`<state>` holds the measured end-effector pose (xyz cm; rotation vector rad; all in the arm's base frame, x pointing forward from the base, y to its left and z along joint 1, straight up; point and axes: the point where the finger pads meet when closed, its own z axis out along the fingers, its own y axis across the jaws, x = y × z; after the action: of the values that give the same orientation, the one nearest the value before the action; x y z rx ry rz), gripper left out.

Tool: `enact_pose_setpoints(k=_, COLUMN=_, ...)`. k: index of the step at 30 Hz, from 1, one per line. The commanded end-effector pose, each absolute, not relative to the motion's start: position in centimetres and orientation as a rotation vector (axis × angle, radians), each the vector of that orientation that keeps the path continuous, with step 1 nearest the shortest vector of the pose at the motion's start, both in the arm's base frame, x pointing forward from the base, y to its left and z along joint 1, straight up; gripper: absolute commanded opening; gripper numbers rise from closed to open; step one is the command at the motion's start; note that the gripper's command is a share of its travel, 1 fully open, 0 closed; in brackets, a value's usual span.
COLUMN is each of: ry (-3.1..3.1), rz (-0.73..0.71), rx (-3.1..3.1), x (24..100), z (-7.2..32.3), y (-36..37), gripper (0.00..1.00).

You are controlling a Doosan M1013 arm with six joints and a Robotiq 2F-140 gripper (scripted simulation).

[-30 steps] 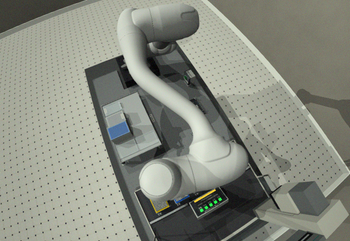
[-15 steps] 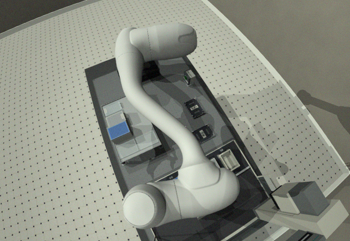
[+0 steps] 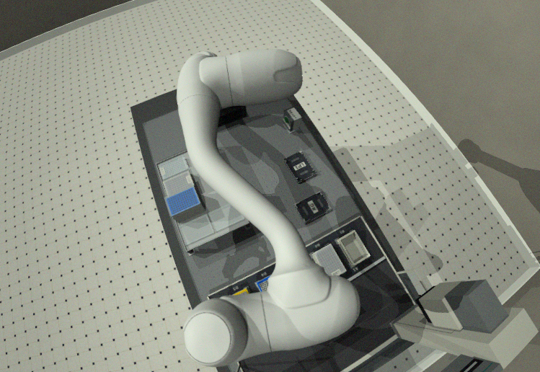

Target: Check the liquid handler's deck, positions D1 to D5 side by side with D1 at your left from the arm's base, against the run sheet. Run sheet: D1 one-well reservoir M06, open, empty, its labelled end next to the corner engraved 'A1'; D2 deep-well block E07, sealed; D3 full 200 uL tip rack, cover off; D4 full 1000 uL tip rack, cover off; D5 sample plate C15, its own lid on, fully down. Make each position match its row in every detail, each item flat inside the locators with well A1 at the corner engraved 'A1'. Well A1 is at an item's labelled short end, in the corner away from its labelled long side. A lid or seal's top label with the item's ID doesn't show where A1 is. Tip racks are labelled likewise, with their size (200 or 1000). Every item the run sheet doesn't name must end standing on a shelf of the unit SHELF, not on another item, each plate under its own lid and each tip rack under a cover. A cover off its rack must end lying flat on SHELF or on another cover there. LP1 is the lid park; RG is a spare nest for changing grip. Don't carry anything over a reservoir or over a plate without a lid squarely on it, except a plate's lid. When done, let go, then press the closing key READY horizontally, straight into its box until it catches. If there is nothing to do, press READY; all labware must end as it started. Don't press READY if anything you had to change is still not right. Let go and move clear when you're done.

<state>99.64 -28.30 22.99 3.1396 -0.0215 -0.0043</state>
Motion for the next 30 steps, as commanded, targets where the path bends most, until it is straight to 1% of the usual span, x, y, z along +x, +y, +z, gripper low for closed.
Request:
enact_pose_setpoints(k=1, ry=-0.021, rz=0.000, rx=3.139, x=99.7, z=22.4, y=-28.3, gripper=0.79)
enact_pose_setpoints(k=3, ry=-0.021, rz=0.000, rx=3.139, x=99.7, z=22.4, y=-28.3, gripper=0.79)
enact_pose_setpoints(k=30, ry=-0.021, rz=0.000, rx=3.139, x=99.6, z=14.1, y=-28.3, gripper=0.79)
